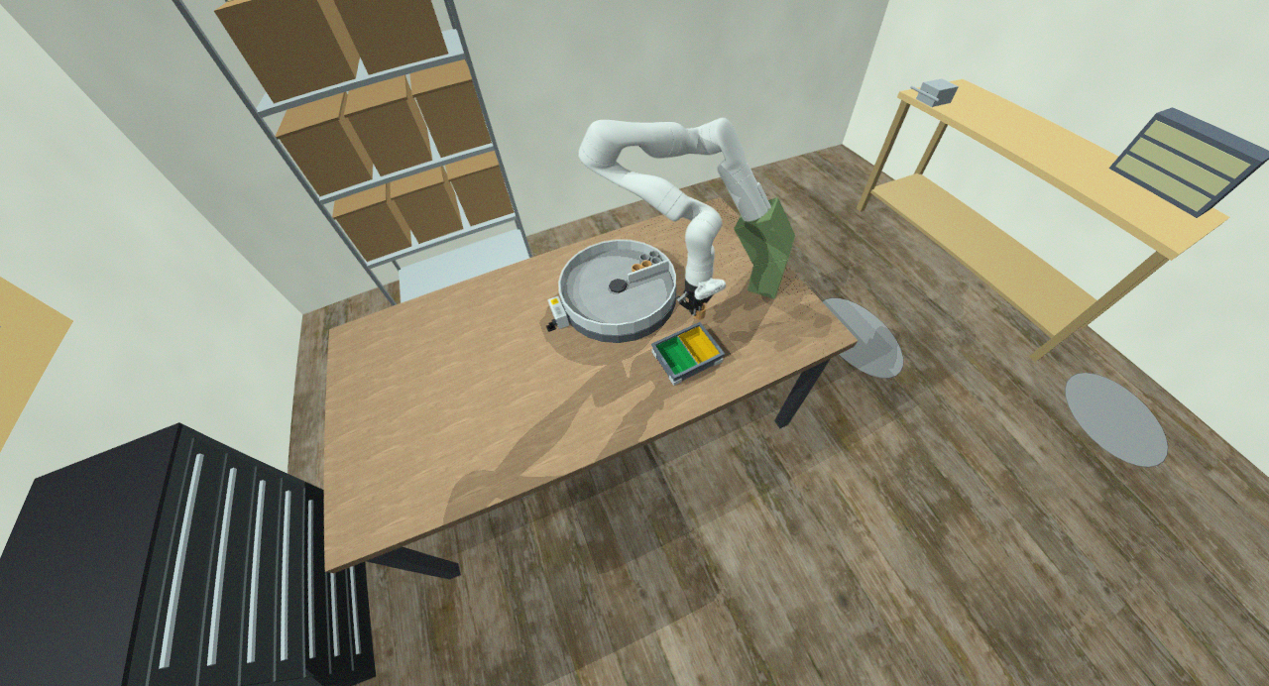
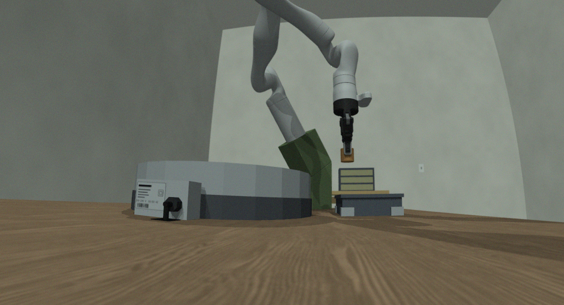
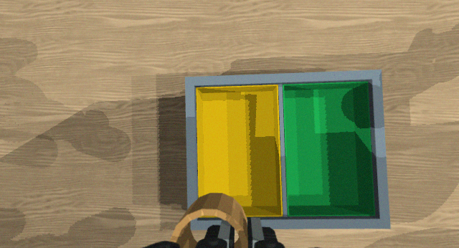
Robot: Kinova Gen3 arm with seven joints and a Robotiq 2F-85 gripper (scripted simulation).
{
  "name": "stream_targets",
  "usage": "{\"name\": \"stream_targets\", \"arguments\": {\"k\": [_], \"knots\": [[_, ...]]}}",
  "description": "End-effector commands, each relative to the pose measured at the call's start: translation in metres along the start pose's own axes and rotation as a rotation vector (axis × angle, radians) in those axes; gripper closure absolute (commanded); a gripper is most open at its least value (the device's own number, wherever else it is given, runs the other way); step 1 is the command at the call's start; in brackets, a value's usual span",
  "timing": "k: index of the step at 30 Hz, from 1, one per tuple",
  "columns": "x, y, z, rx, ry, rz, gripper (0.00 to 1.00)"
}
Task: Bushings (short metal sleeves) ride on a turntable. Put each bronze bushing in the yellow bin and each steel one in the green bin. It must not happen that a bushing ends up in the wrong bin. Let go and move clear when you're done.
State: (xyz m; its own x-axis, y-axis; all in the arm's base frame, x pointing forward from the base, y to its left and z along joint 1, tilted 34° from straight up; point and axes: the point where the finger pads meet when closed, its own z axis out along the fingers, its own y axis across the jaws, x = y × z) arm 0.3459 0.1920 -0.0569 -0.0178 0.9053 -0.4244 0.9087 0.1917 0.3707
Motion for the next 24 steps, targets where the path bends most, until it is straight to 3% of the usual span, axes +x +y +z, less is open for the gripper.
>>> {"name": "stream_targets", "arguments": {"k": [1, 5, 10, 15, 18, 24], "knots": [[0.001, 0.000, 0.004, -0.001, 0.001, 0.000, 1.00], [0.001, 0.000, 0.023, -0.001, 0.001, 0.000, 1.00], [0.001, 0.000, 0.023, -0.001, 0.001, 0.000, 1.00], [0.001, 0.000, 0.046, -0.001, 0.001, 0.000, 1.00], [0.001, 0.000, 0.046, -0.001, 0.001, 0.000, 1.00], [0.001, 0.000, 0.069, -0.001, 0.001, 0.000, 1.00]]}}
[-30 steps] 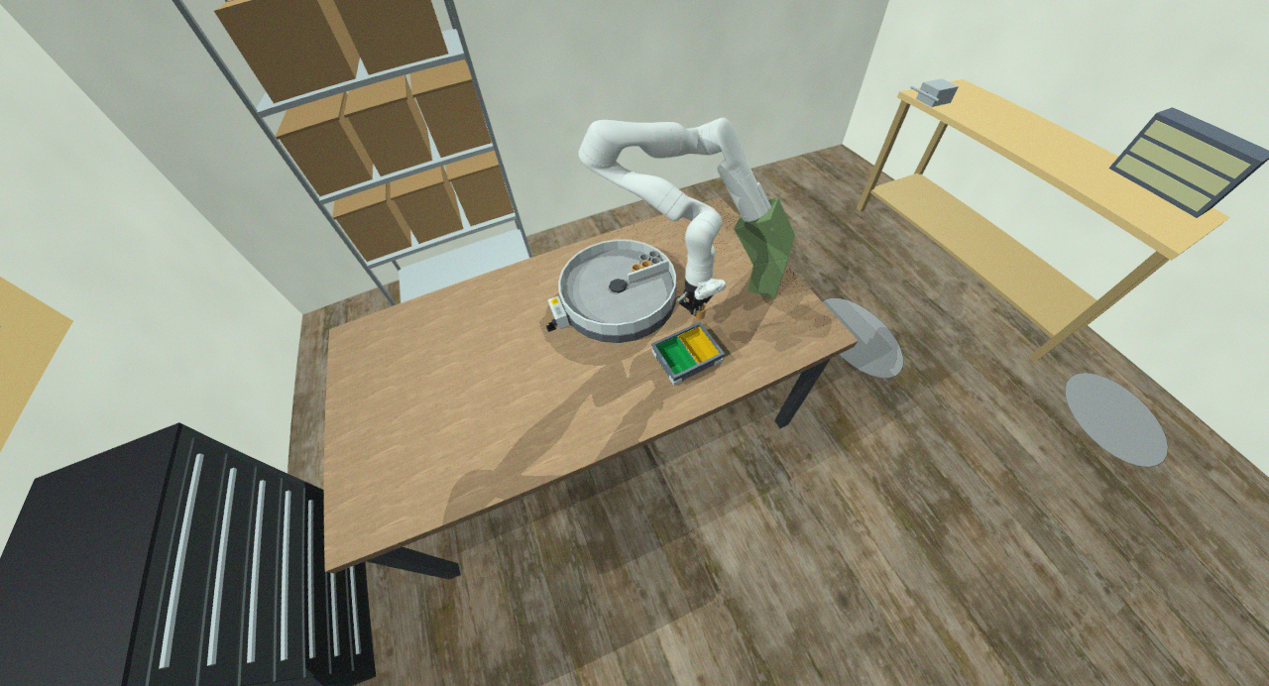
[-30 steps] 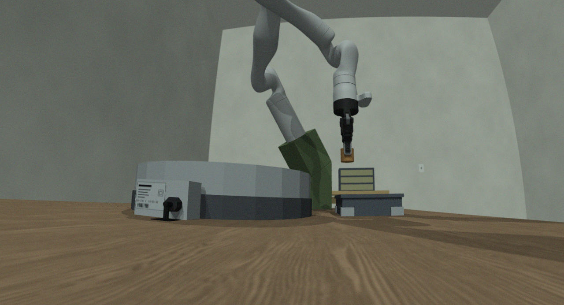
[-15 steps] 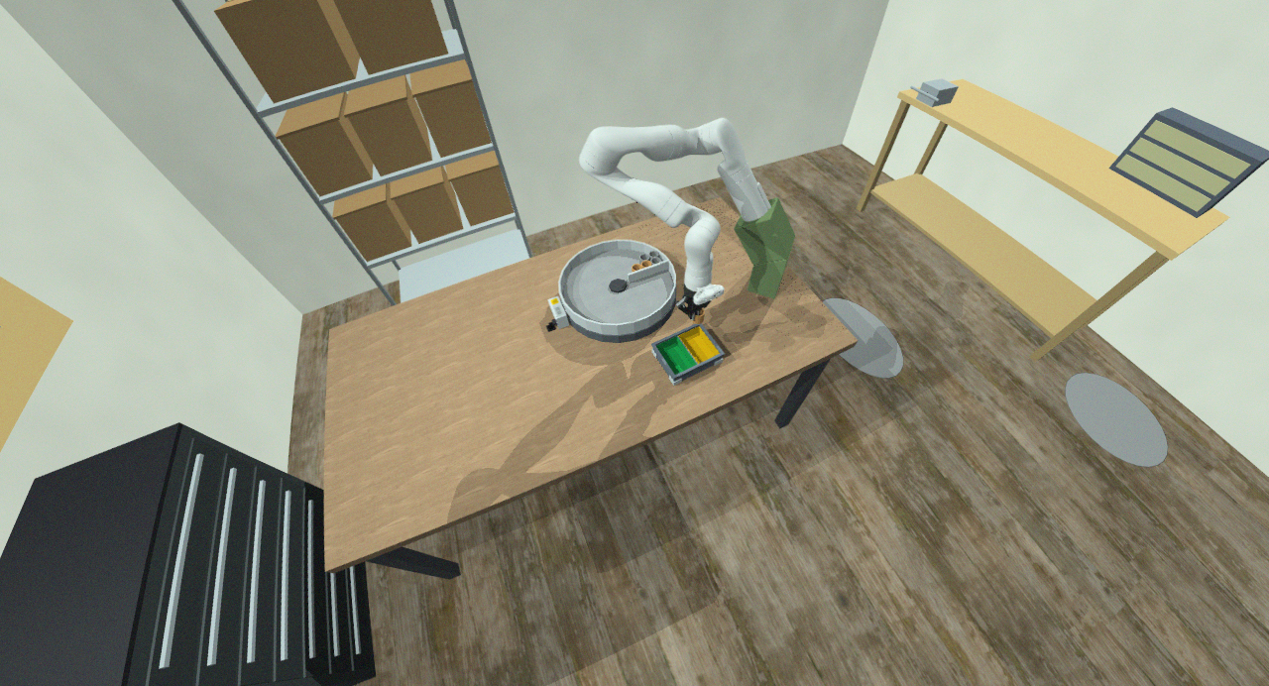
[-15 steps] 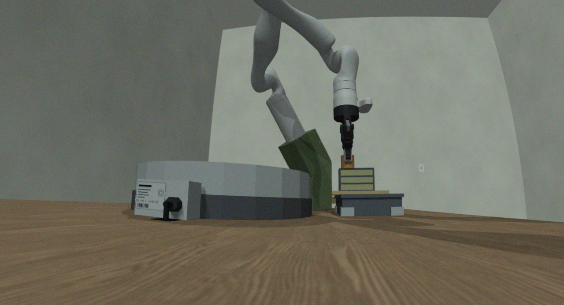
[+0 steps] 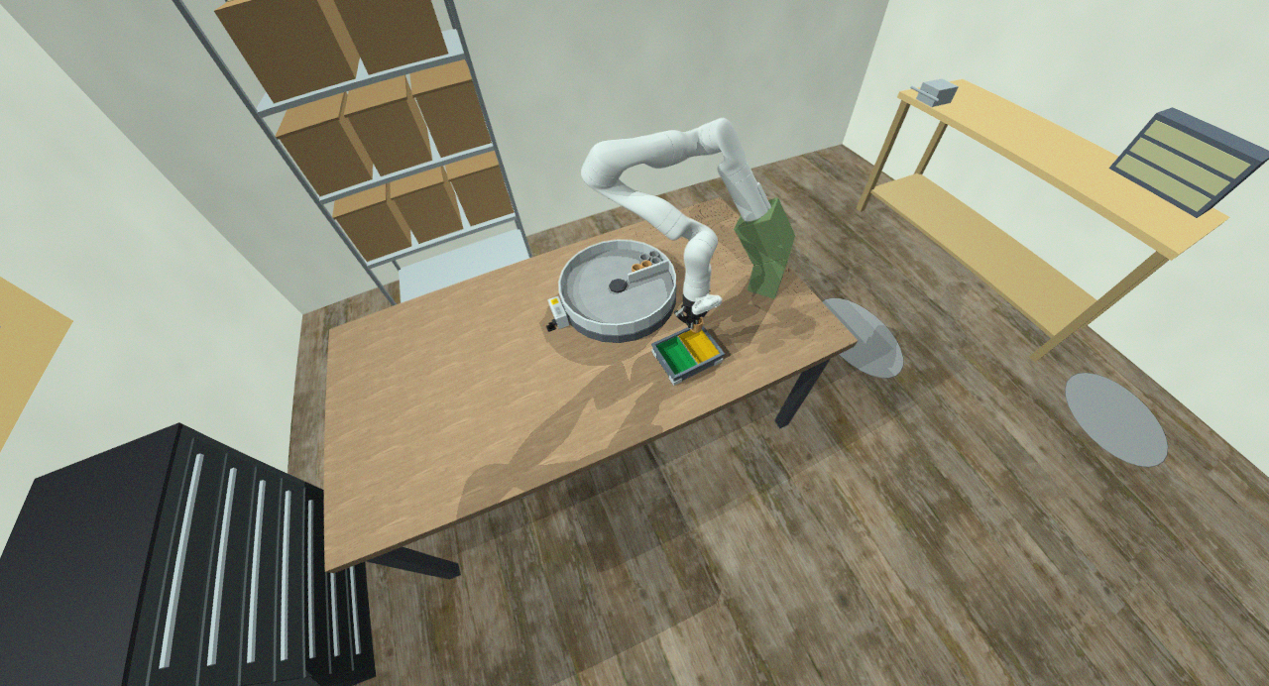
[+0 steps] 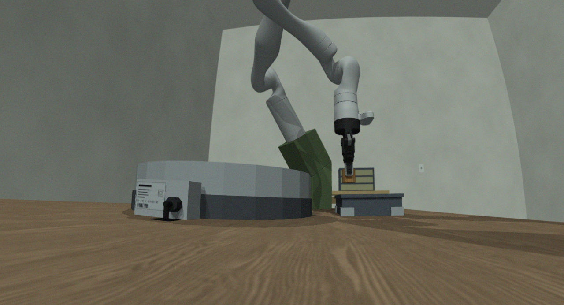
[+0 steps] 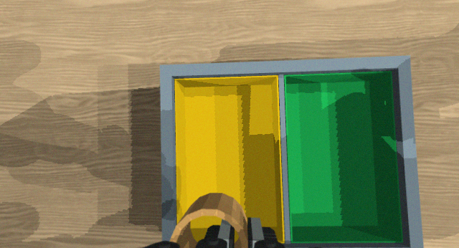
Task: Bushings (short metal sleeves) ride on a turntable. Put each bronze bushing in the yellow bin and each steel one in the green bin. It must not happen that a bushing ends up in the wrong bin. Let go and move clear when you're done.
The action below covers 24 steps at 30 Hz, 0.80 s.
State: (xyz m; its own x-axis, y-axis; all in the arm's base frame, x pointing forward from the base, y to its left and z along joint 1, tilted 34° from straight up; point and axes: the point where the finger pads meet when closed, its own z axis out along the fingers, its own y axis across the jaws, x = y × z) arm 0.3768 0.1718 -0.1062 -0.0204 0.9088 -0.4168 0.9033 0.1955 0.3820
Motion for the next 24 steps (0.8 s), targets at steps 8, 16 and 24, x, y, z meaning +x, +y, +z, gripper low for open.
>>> {"name": "stream_targets", "arguments": {"k": [8, 16, 24], "knots": [[-0.002, -0.006, 0.026, 0.012, -0.007, -0.001, 1.00], [-0.002, -0.006, 0.031, 0.012, -0.007, -0.001, 1.00], [-0.002, -0.006, 0.035, 0.012, -0.007, -0.001, 1.00]]}}
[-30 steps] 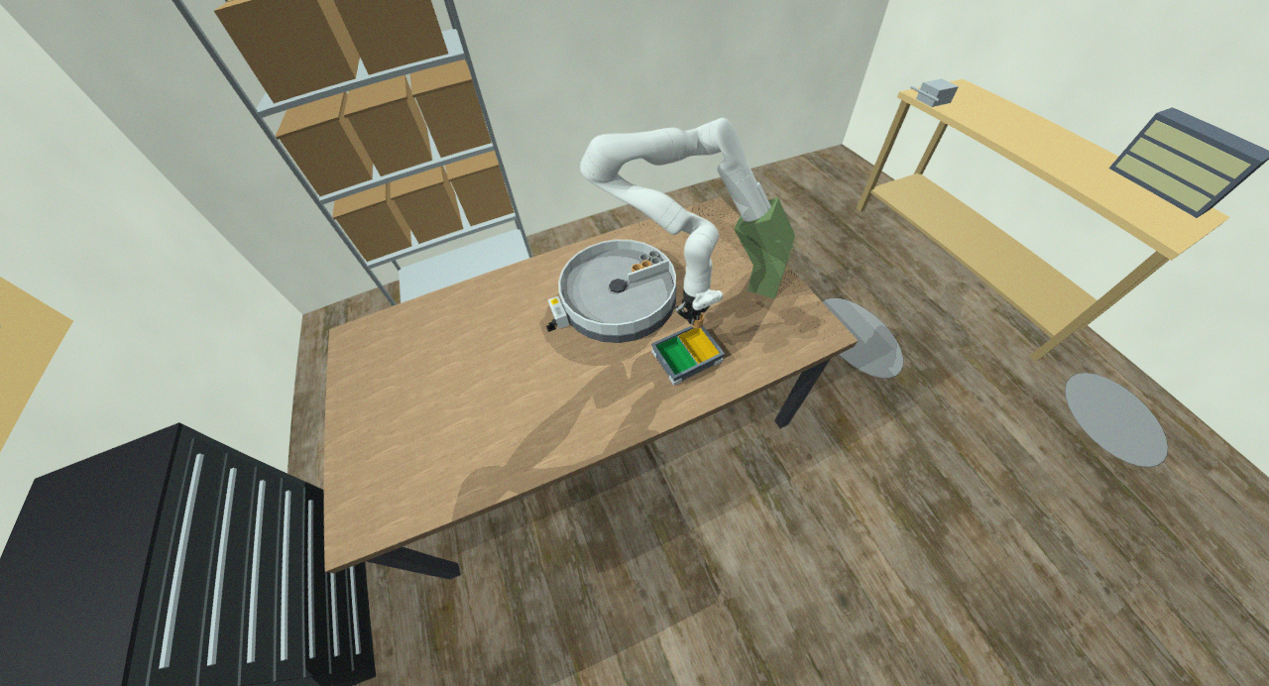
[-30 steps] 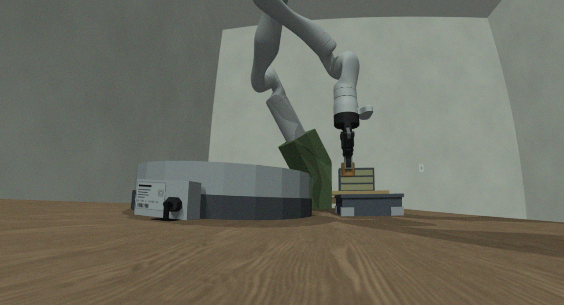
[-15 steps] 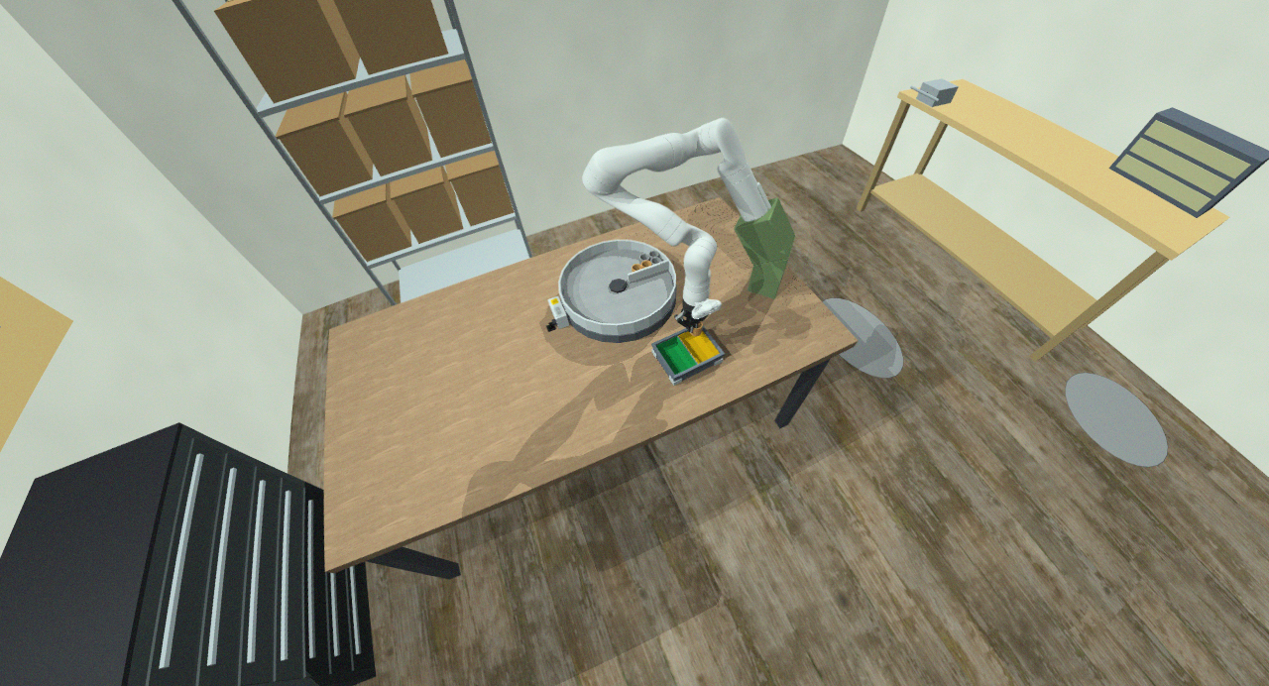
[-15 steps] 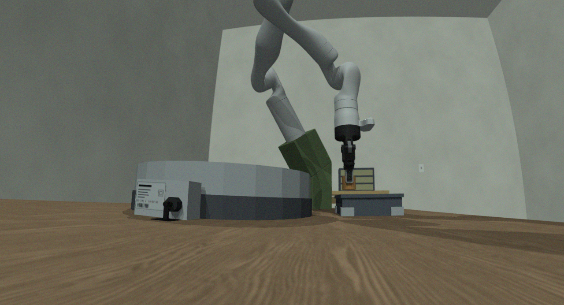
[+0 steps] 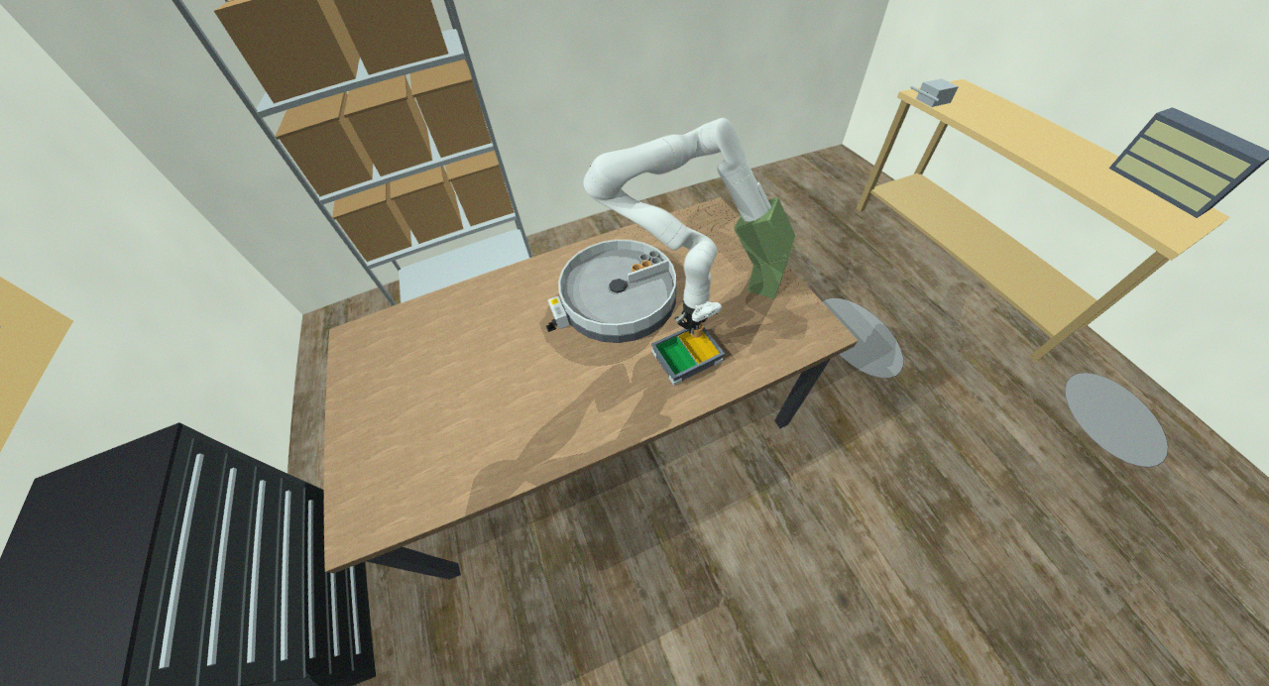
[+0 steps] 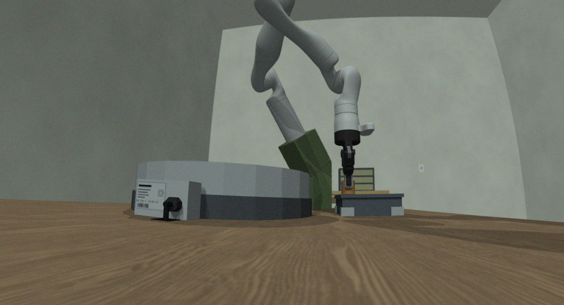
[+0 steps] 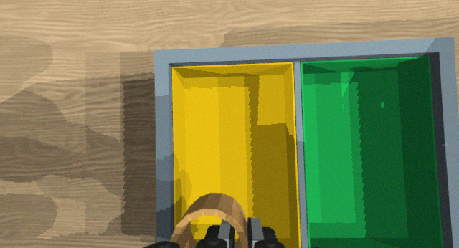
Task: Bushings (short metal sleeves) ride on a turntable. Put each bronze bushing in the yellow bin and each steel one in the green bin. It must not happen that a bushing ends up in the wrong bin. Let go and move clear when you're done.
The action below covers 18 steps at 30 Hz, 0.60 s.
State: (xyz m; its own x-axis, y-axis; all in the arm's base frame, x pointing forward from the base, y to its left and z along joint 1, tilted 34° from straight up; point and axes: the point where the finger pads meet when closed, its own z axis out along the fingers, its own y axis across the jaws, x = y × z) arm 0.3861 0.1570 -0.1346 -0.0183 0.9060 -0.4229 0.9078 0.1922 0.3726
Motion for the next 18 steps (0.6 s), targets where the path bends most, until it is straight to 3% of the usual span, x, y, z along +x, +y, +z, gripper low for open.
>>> {"name": "stream_targets", "arguments": {"k": [1, 18], "knots": [[0.0003, -0.0006, 0.0029, 0.001, 0.000, 0.000, 1.00], [0.0007, -0.0012, 0.0102, 0.001, -0.001, 0.000, 1.00]]}}
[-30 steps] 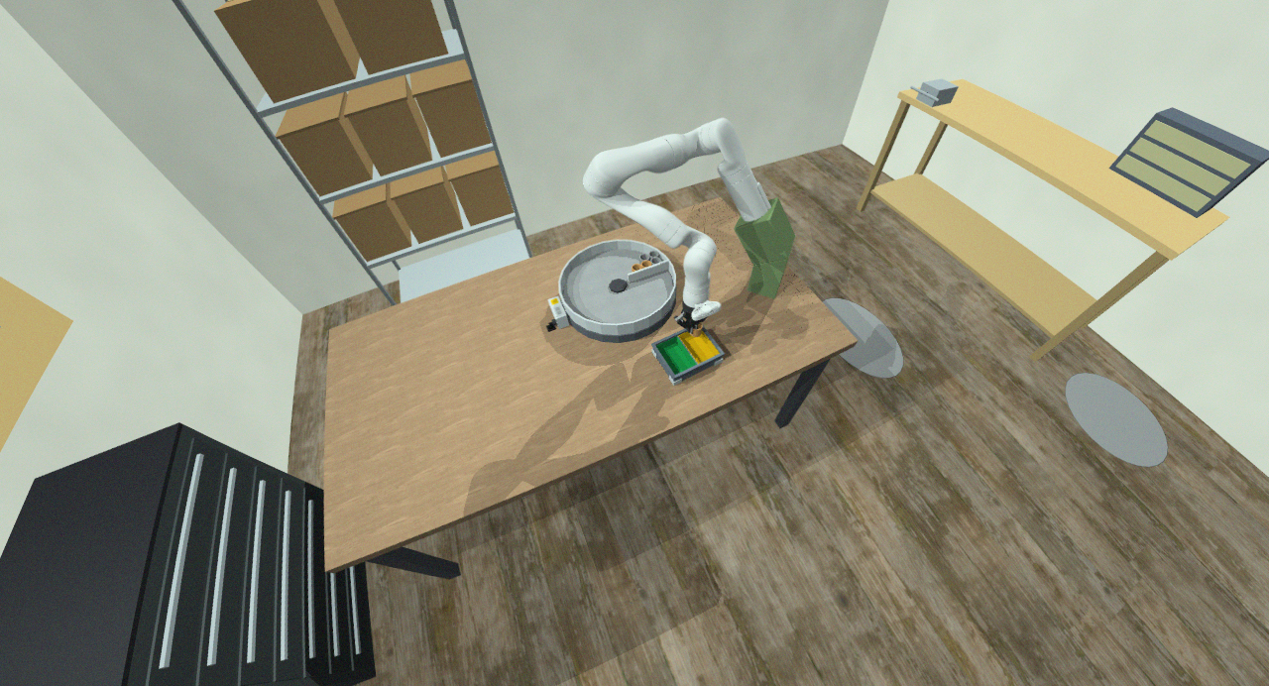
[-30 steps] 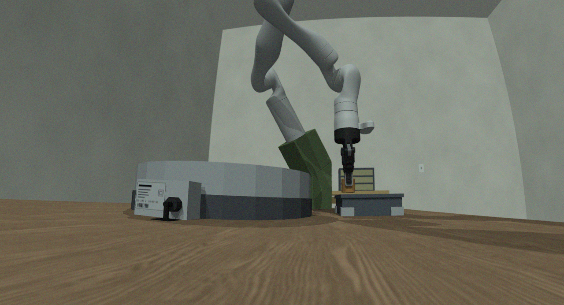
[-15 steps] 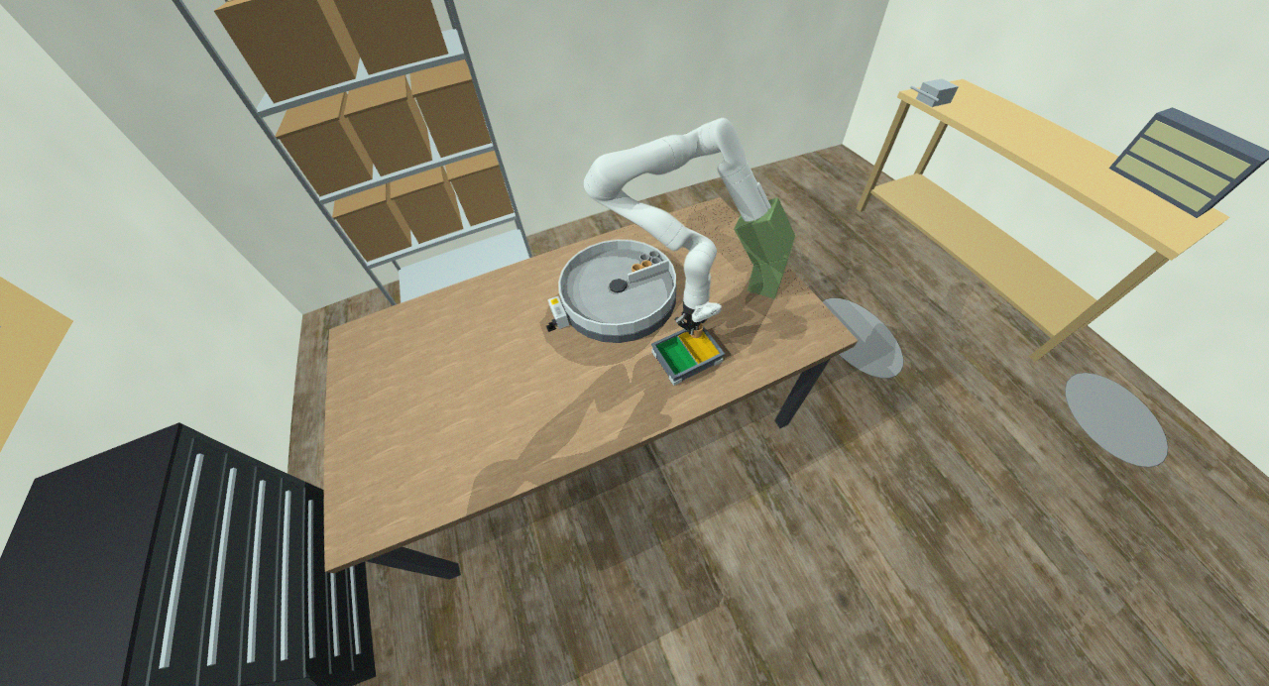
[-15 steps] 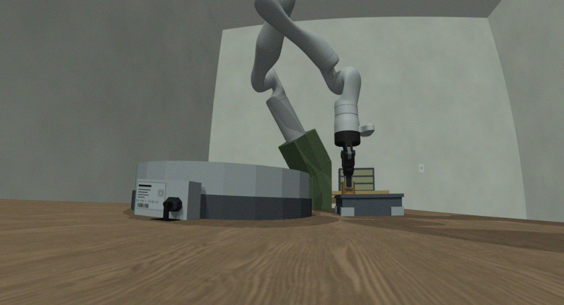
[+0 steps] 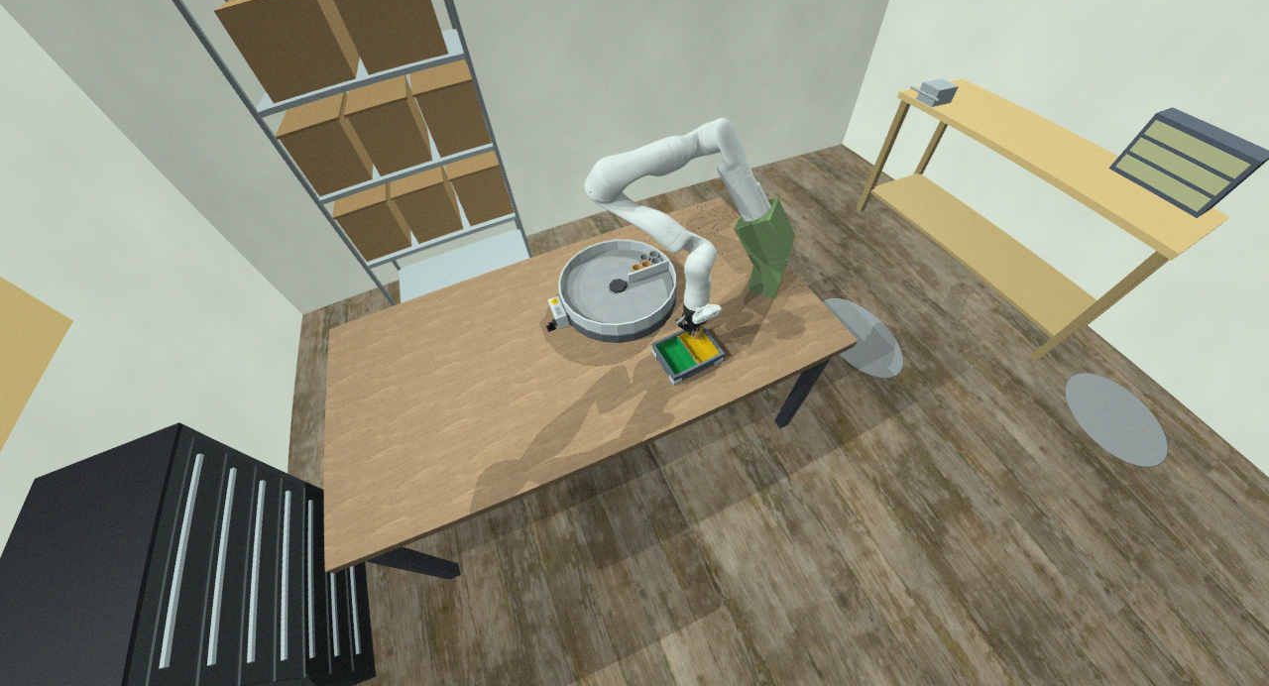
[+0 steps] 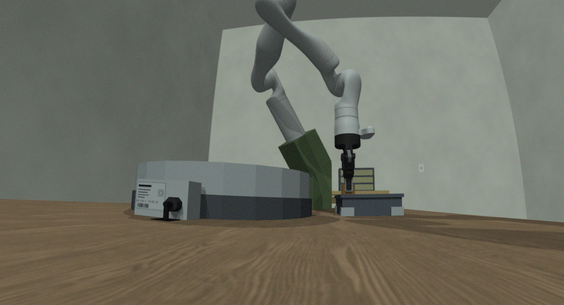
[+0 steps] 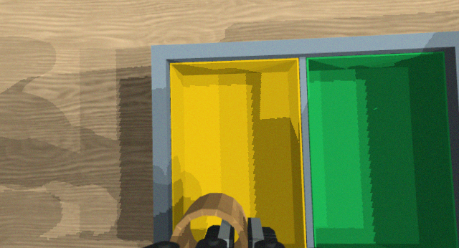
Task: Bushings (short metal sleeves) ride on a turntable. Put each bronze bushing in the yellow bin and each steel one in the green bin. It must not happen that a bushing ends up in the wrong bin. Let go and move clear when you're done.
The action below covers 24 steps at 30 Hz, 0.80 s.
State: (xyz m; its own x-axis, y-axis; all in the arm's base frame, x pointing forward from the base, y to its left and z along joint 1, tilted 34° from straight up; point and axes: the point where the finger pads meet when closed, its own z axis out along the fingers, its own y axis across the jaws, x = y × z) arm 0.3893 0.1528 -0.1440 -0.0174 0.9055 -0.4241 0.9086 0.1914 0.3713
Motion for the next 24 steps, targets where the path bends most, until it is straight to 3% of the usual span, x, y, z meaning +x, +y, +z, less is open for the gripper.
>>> {"name": "stream_targets", "arguments": {"k": [1, 24], "knots": [[0.001, 0.000, 0.000, -0.001, 0.001, 0.000, 1.00], [0.001, 0.000, 0.012, -0.001, 0.001, 0.000, 1.00]]}}
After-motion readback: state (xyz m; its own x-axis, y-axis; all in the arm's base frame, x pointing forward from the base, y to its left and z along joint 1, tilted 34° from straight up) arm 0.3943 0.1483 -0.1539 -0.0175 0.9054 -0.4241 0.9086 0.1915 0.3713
